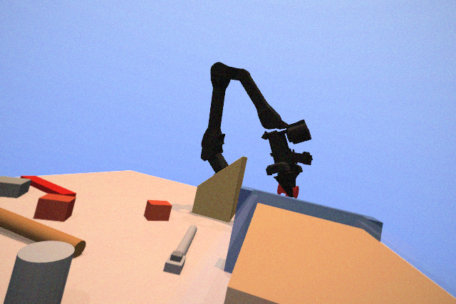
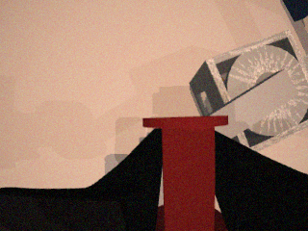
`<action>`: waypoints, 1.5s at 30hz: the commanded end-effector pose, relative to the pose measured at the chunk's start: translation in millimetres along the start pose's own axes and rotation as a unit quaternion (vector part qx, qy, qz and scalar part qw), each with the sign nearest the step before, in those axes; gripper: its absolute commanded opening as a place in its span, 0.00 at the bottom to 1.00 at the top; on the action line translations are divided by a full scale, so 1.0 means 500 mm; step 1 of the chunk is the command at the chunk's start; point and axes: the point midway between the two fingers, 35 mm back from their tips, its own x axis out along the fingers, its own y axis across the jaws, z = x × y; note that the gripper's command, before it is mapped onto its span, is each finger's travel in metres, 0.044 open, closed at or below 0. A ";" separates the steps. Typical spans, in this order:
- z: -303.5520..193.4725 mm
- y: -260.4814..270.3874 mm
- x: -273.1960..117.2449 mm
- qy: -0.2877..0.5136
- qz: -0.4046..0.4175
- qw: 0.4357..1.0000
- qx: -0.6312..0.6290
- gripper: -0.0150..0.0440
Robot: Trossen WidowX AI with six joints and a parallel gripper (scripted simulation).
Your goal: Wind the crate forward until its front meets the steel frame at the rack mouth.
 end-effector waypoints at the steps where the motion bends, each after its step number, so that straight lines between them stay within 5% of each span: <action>1: -0.035 -0.023 -0.010 0.010 -0.007 1.000 -0.003 0.25; 45: -0.081 -0.096 -0.033 0.011 -0.008 1.000 -0.003 0.25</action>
